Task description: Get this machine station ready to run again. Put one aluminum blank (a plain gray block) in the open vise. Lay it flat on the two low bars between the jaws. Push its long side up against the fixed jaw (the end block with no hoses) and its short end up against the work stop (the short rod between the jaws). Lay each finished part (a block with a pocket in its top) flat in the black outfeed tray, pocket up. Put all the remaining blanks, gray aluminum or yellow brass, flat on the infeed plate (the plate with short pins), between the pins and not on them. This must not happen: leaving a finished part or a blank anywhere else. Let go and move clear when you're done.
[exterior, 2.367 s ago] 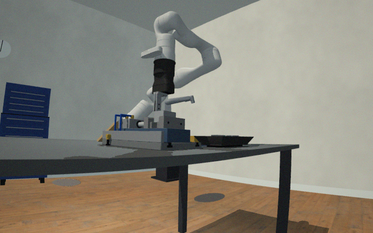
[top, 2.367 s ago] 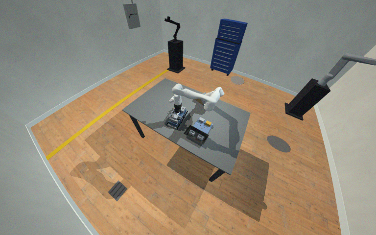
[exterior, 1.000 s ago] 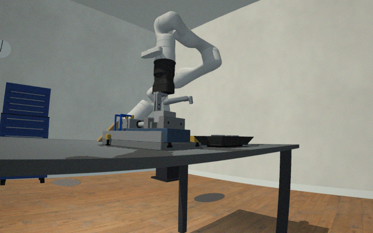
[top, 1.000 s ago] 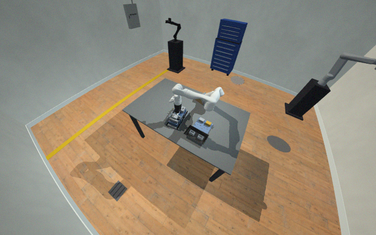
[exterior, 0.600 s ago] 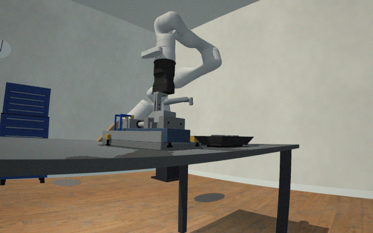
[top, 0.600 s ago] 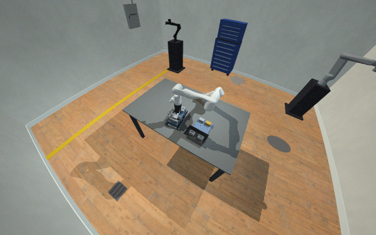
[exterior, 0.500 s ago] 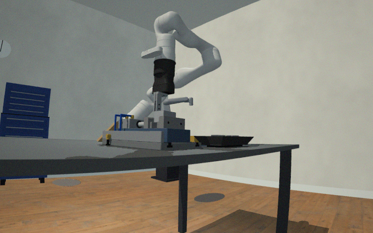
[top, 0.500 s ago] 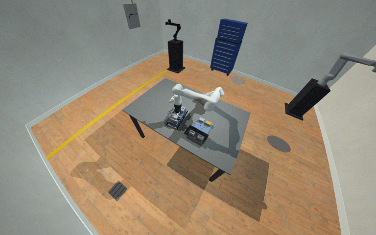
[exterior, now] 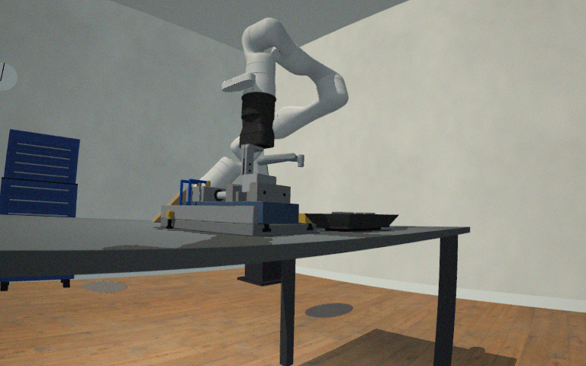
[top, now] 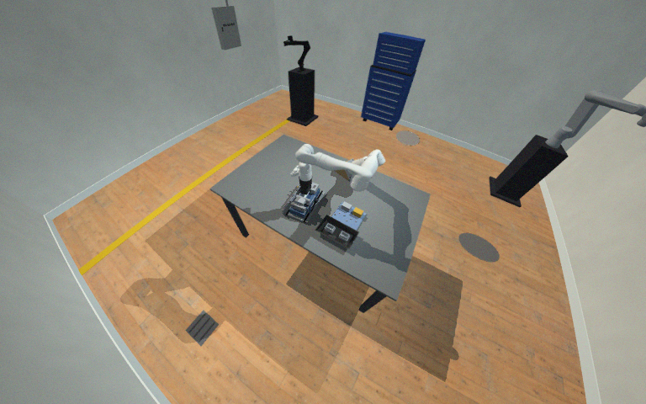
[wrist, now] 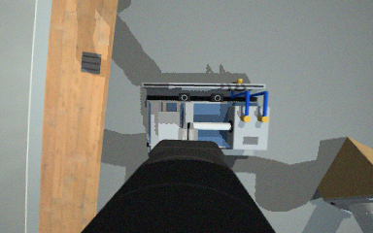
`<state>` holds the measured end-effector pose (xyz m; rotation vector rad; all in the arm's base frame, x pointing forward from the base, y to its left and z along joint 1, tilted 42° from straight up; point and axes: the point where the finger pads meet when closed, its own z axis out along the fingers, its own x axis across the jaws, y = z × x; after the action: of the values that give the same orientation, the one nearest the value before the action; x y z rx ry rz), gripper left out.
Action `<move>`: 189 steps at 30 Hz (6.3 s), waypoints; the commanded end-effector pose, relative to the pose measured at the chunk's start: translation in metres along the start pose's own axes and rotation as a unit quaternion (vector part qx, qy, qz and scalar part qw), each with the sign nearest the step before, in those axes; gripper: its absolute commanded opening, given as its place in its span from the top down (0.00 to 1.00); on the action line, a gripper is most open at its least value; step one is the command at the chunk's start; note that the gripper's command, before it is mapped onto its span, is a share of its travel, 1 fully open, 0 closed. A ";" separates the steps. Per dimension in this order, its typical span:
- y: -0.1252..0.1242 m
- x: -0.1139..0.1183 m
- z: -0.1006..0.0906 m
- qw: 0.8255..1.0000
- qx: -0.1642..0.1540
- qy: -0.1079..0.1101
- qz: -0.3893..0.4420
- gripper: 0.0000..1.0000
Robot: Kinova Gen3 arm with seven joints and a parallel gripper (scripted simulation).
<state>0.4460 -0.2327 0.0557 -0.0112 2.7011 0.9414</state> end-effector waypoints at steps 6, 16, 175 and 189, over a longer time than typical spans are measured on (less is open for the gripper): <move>-0.002 -0.002 0.000 1.000 0.003 -0.002 -0.001 1.00; -0.001 -0.001 0.001 1.000 0.002 -0.002 -0.002 1.00; -0.003 -0.015 0.015 1.000 0.004 -0.003 -0.001 1.00; -0.003 -0.016 0.015 1.000 0.004 -0.003 -0.001 1.00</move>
<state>0.4597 -0.2270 0.0456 -0.0106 2.7058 0.9312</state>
